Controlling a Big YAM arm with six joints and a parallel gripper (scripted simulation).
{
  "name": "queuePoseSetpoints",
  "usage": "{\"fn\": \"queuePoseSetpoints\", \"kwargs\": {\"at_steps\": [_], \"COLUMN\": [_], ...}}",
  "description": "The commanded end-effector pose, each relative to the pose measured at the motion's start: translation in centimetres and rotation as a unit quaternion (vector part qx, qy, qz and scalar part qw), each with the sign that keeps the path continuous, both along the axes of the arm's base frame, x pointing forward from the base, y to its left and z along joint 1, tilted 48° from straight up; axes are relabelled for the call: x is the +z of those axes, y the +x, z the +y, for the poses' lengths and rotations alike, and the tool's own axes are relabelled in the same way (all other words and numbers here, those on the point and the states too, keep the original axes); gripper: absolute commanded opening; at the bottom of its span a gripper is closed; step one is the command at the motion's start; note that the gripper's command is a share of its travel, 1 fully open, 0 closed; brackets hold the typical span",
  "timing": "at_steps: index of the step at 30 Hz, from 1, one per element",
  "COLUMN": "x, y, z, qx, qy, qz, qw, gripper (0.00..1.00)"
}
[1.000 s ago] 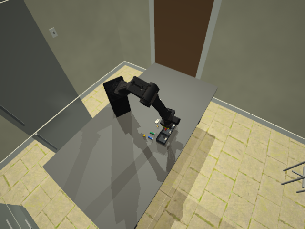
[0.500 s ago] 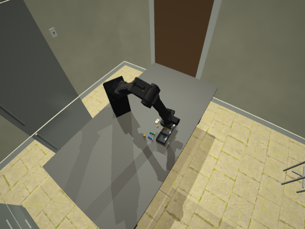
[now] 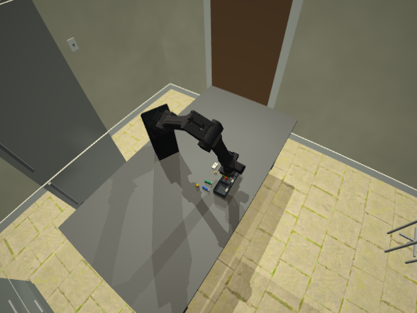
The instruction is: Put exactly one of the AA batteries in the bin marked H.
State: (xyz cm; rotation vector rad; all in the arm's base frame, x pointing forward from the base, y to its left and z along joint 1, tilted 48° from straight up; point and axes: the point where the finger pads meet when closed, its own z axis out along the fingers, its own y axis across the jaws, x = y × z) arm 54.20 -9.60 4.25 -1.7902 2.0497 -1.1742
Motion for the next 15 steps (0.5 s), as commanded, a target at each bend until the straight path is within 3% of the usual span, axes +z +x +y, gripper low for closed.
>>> {"fn": "queuePoseSetpoints", "kwargs": {"at_steps": [1,6,7,9,15], "x": [-0.2,-0.6,0.4,-0.9,0.5], "y": [0.7,1.0,1.3,1.4,1.5], "z": [-1.0,-1.3,-1.4,-1.6,-1.6], "qx": [-0.002,-0.002,-0.003,-0.002,-0.004], "qy": [-0.003,-0.003,-0.003,-0.002,-0.002], "qz": [-0.004,-0.004,-0.015,-0.004,-0.011], "qw": [1.0,1.0,1.0,1.0,1.0], "gripper": [0.09,0.09,0.09,0.09,0.09]}}
